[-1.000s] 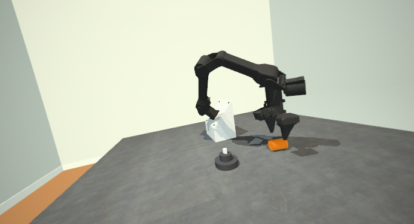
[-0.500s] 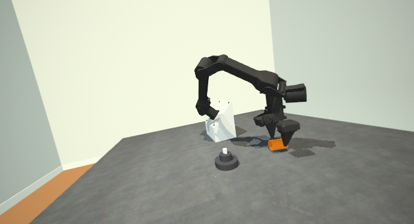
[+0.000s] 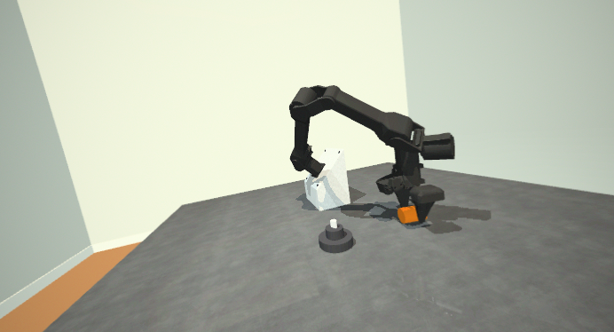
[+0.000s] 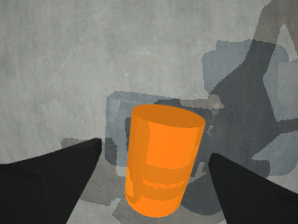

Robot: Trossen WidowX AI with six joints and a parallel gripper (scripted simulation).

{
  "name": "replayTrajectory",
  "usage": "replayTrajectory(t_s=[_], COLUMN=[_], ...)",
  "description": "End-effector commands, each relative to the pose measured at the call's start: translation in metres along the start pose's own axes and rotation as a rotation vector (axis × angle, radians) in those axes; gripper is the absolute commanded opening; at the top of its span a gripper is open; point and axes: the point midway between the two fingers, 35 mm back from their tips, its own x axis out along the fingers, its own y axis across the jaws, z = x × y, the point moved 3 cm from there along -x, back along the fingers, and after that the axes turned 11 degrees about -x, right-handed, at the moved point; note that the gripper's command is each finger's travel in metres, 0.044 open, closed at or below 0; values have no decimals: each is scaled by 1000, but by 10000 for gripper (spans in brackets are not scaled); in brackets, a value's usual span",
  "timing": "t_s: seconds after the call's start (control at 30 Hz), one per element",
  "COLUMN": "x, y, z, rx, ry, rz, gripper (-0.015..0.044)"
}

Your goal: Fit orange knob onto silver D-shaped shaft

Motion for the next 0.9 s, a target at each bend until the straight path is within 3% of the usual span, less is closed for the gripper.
replayTrajectory(t_s=[0.0,0.07,0.4,0.7,0.87], x=[3,3,3,3,1], y=[-2,-2,-2,-2,-2], z=[-1,-1,-1,-1,-1], rx=[-10,-10,-10,-10,-10], ry=[-7,-7,-7,-7,-7], rz=[-2,-2,-2,-2,-2], gripper=[282,240,240,181,181])
